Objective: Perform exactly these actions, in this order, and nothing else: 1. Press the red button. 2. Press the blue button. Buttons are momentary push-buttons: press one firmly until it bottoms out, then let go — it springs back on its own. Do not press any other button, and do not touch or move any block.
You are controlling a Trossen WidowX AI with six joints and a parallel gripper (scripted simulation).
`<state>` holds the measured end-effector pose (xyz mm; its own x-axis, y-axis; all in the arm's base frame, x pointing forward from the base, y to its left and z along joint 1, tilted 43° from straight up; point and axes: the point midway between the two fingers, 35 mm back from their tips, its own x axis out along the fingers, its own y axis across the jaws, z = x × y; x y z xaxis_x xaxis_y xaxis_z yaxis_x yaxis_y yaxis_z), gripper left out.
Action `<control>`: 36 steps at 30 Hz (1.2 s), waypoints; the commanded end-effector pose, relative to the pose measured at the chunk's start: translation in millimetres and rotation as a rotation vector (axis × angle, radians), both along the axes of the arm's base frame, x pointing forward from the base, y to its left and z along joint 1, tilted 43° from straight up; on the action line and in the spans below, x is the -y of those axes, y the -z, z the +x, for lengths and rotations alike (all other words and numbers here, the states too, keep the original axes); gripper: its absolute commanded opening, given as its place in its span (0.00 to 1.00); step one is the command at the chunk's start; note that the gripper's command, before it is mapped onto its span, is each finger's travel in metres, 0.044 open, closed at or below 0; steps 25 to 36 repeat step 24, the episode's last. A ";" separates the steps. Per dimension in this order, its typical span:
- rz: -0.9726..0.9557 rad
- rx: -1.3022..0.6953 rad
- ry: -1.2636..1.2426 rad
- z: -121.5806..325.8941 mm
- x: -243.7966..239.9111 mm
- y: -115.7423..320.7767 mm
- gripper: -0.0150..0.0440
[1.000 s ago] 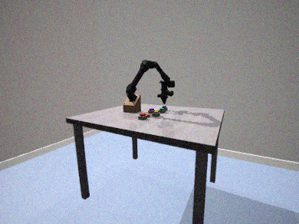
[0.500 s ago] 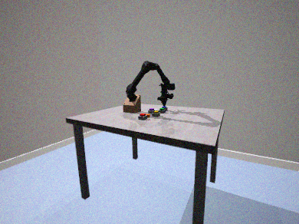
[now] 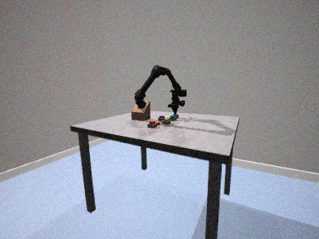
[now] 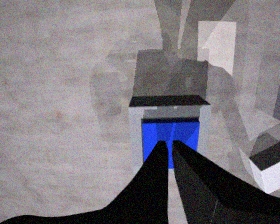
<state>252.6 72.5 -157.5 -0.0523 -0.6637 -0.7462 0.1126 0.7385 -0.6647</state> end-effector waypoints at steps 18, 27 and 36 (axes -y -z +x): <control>0.000 -0.003 -0.005 12.0 -75.0 -58.2 0.60; 0.000 -0.003 -0.005 12.1 -76.7 -59.5 0.82; 0.000 -0.003 -0.005 12.1 -76.7 -59.5 0.82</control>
